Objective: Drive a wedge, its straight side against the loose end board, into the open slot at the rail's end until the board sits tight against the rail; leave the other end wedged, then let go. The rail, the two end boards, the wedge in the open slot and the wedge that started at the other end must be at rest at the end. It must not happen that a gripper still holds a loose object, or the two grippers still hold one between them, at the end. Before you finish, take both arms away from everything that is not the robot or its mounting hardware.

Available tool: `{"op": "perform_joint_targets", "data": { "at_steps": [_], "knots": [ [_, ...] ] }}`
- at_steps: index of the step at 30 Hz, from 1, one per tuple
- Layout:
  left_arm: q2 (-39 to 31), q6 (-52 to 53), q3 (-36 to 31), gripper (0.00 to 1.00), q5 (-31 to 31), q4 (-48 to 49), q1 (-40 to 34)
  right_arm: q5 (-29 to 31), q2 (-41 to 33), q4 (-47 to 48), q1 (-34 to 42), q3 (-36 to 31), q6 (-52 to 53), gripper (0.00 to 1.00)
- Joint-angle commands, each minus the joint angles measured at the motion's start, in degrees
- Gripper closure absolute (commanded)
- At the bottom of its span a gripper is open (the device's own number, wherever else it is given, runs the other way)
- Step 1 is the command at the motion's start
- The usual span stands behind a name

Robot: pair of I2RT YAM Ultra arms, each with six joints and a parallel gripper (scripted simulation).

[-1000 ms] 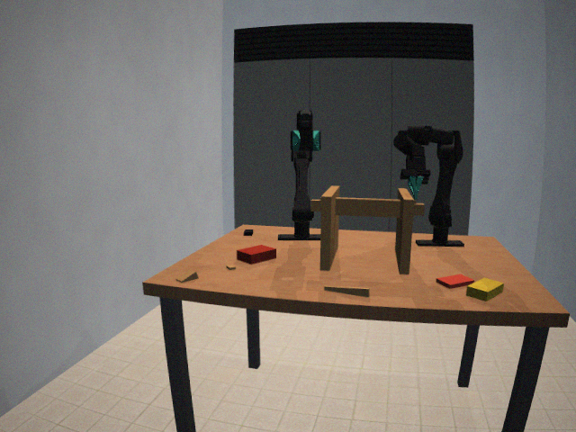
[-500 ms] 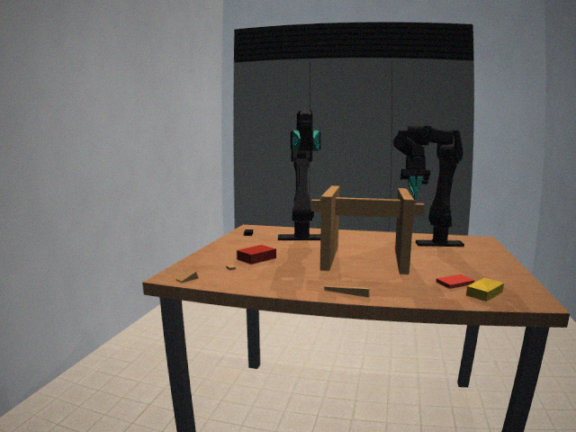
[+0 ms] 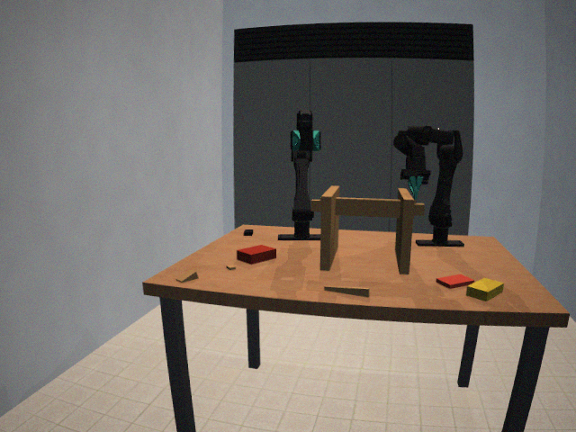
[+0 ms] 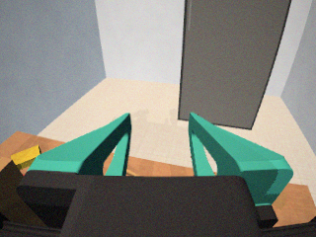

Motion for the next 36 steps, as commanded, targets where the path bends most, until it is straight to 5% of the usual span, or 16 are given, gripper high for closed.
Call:
{"op": "perform_joint_targets", "data": {
  "at_steps": [1, 16, 17, 21, 36],
  "knots": [
    [2.1, -0.2, -5.3, 1.00, 4.0, -8.1, 0.0, 0.4, -0.3, 0.5, 0.1, 2.2, -0.2, 0.55],
    [2.2, -0.1, -5.4, 1.00, 4.2, -7.8, 0.2, 0.4, -0.3, 0.5, 0.1, 2.2, -0.2, 0.55],
    [-2.1, -0.3, 1.8, 1.00, -0.7, 1.2, -0.3, 0.4, -0.3, 0.5, 0.1, 2.2, -0.2, 0.55],
    [0.7, -0.2, -0.9, 1.00, -0.7, 1.2, -0.1, 0.4, -0.3, 0.5, 0.1, 2.2, -0.2, 0.55],
    [-2.5, -1.9, 5.9, 1.00, -1.3, -5.1, -2.2, 0.4, -0.3, 0.5, 0.1, 2.2, -0.2, 0.55]
  ]
}}
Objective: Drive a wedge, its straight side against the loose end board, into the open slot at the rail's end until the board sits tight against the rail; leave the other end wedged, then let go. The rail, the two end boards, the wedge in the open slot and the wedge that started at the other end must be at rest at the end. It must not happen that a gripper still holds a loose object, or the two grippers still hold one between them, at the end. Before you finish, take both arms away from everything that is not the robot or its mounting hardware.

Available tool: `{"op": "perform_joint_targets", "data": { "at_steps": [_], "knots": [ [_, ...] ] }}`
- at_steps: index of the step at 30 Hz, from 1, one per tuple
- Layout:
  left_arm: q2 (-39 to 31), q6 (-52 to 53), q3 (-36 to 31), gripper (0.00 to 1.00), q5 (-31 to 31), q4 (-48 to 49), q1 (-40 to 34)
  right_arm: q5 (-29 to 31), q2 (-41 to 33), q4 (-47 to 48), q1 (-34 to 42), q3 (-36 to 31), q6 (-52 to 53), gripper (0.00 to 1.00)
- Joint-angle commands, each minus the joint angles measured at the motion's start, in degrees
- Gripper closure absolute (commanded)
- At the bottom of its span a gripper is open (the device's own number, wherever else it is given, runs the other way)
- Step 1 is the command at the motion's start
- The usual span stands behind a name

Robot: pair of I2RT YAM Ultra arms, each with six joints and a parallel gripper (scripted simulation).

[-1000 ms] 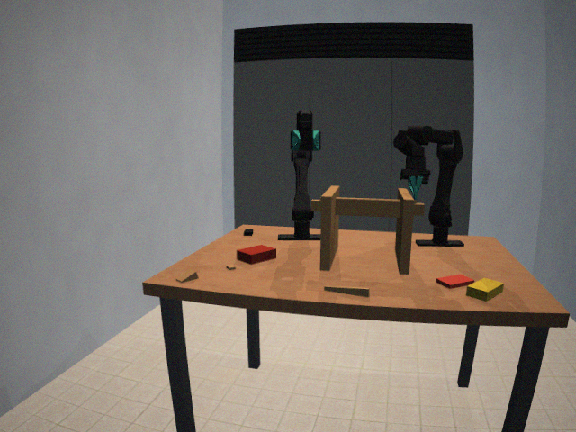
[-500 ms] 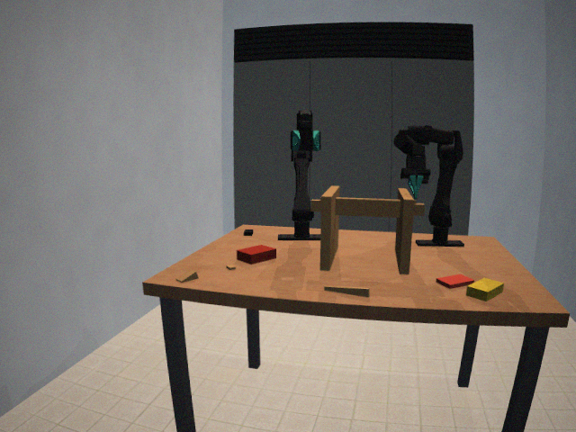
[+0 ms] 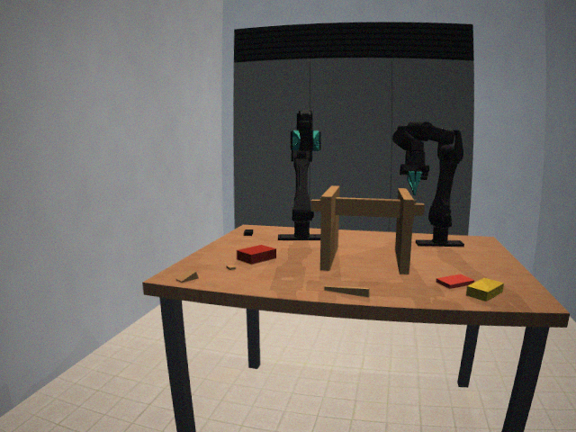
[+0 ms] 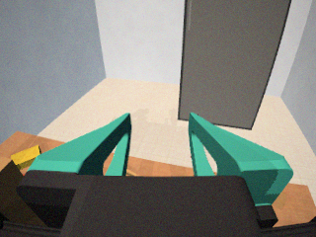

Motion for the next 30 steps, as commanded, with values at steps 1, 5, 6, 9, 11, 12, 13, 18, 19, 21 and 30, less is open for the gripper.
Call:
{"op": "perform_joint_targets", "data": {
  "at_steps": [1, 5, 6, 9, 11, 12, 13, 18, 19, 21, 30],
  "knots": [
    [-0.6, -1.2, 3.6, 1.00, -1.3, -2.7, -1.0, 0.4, -0.3, 0.5, 0.1, 2.2, -0.2, 0.55],
    [-0.6, -2.2, 6.6, 1.00, -1.7, -5.8, -2.1, 0.4, -0.3, 0.5, 0.1, 2.2, -0.2, 0.55],
    [-0.5, -2.3, 6.9, 1.00, -1.8, -5.9, -2.2, 0.4, -0.3, 0.5, 0.1, 2.2, -0.2, 0.55],
    [0.2, -3.1, 9.3, 1.00, -2.2, -8.3, -3.1, 0.4, -0.3, 0.5, 0.1, 2.2, -0.2, 0.55],
    [0.6, -3.5, 10.2, 1.00, -2.3, -9.2, -3.4, 0.4, -0.3, 0.5, 0.1, 2.2, -0.2, 0.55],
    [1.4, -3.8, 11.1, 1.00, -2.5, -10.1, -3.7, 0.4, -0.3, 0.5, 0.1, 2.2, -0.2, 0.55],
    [1.0, -4.1, 11.9, 1.00, -2.6, -10.9, -4.0, 0.4, -0.3, 0.5, 0.1, 2.2, -0.2, 0.55],
    [1.0, -4.8, 13.9, 1.00, -2.9, -12.8, -4.7, 0.4, -0.3, 0.5, 0.1, 2.2, -0.2, 0.55],
    [1.9, -5.1, 14.7, 1.00, -3.0, -13.6, -5.1, 0.4, -0.3, 0.5, 0.1, 2.2, -0.2, 0.55],
    [1.7, -5.4, 15.6, 1.00, -3.2, -14.4, -5.4, 0.4, -0.3, 0.5, 0.1, 2.2, -0.2, 0.55],
    [0.4, -6.3, 18.0, 1.00, -3.5, -16.4, -5.9, 0.4, -0.3, 0.5, 0.1, 2.2, -0.2, 0.55]
  ]
}}
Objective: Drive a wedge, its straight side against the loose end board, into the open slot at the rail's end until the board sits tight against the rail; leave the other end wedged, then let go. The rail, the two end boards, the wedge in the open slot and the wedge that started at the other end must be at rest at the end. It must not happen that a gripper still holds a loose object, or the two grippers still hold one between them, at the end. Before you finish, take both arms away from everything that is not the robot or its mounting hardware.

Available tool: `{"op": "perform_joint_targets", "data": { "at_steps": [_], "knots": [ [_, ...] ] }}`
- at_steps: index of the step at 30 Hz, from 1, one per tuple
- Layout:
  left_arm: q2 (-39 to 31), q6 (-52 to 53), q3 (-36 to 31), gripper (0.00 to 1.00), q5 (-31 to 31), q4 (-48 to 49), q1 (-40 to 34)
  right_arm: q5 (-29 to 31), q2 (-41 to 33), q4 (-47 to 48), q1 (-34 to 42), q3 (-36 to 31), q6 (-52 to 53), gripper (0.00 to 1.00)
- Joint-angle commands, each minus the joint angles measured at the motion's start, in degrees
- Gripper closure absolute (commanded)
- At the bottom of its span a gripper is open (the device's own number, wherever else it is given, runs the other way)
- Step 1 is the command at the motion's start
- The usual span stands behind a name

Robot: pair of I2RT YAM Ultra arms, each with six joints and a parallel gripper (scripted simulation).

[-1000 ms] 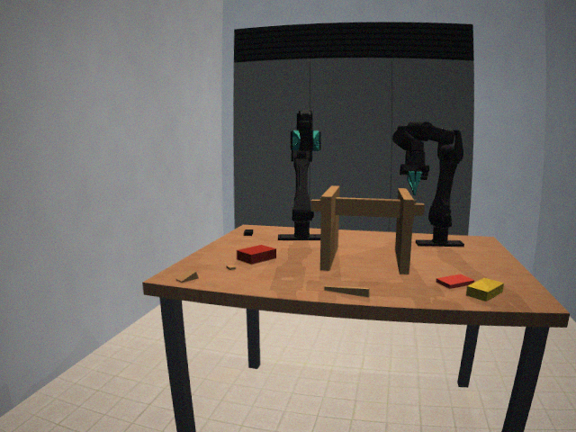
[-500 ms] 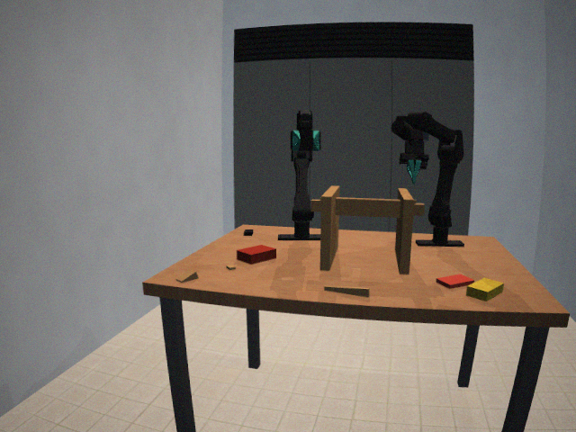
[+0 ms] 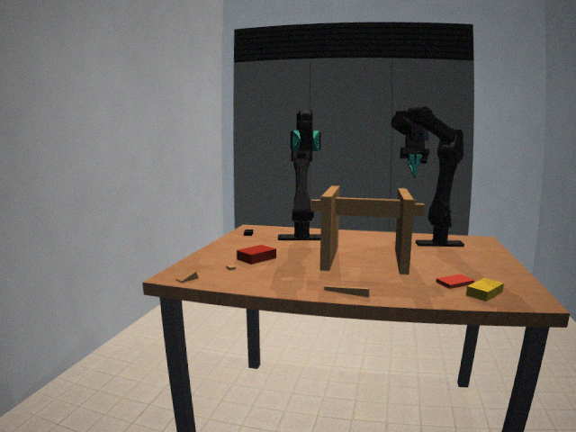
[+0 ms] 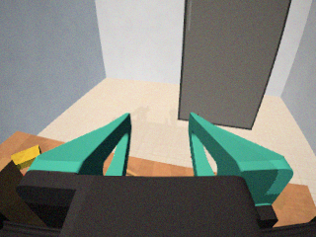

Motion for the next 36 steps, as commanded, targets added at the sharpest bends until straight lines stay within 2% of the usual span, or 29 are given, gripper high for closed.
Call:
{"op": "perform_joint_targets", "data": {
  "at_steps": [1, 6, 7, 8, 19, 21, 36],
  "knots": [
    [-1.1, -0.6, 2.5, 1.00, -1.1, -0.9, -0.3, 0.4, -0.3, 0.5, 0.1, 2.2, -0.2, 0.55],
    [-1.0, -0.6, 2.5, 1.00, -1.1, -0.7, -0.1, 0.4, -0.3, 0.5, 0.1, 2.2, -0.2, 0.55],
    [-1.9, 0.6, 2.1, 1.00, -1.2, 2.0, 1.3, 0.4, -0.3, 0.4, 0.2, 2.2, -0.3, 0.55],
    [-1.8, 1.6, -1.5, 1.00, -0.2, 3.9, 1.8, 0.4, -0.3, 0.3, 0.2, 2.2, -0.3, 0.55],
    [-6.2, 15.2, -9.6, 1.00, 5.0, 29.8, 14.9, 0.4, -0.2, -0.4, 0.7, 2.2, -0.3, 0.55],
    [-6.2, 15.2, -9.6, 1.00, 5.0, 29.8, 14.9, 0.4, -0.2, -0.4, 0.7, 2.2, -0.3, 0.55],
    [-13.6, 31.2, -24.0, 1.00, 13.2, 61.2, 33.7, 0.3, -0.3, 0.4, 0.7, 2.2, -0.3, 0.55]
  ]
}}
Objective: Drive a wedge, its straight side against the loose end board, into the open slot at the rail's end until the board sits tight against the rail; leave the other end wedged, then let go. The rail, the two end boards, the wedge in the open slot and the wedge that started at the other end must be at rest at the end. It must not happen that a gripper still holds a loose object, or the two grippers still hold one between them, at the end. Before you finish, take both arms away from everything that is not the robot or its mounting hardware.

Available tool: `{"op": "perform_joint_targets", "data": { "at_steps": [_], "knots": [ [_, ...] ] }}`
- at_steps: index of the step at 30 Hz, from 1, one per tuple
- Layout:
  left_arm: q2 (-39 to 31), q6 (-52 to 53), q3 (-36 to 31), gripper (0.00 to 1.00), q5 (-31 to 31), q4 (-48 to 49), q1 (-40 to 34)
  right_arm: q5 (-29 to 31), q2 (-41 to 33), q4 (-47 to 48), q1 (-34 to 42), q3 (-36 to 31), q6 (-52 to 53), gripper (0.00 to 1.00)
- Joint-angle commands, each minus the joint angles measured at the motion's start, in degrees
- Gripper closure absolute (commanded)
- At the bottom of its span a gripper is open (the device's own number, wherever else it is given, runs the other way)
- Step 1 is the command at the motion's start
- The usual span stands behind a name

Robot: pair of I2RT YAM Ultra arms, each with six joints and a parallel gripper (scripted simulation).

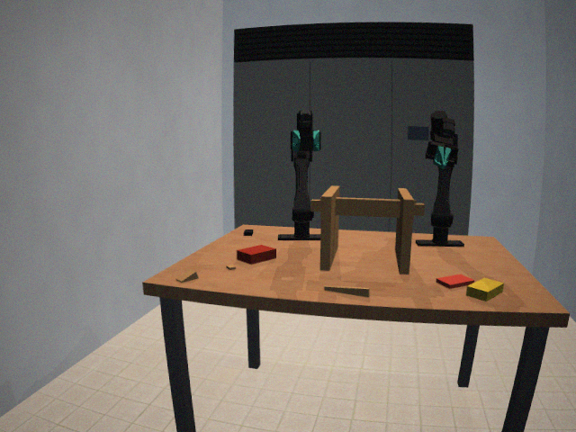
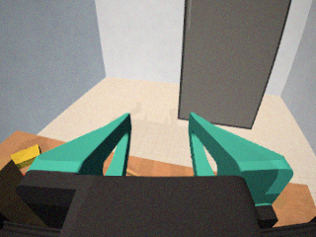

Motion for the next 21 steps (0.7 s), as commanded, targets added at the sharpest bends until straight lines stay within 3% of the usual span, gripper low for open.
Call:
{"op": "perform_joint_targets", "data": {
  "at_steps": [1, 15, 21],
  "knots": [
    [-2.4, 4.7, -1.5, 1.00, 2.2, 10.0, 2.4, 0.2, -0.3, 0.6, 0.7, 2.2, -0.3, 0.55],
    [-7.5, 17.4, -13.3, 1.00, 8.9, 35.7, 17.4, 0.2, -0.1, -0.1, 0.5, 2.3, -0.3, 0.55],
    [-5.6, 17.8, -15.3, 1.00, 11.7, 40.0, 20.7, 0.3, -0.2, -0.1, -0.5, 2.3, -0.3, 0.55]
  ]
}}
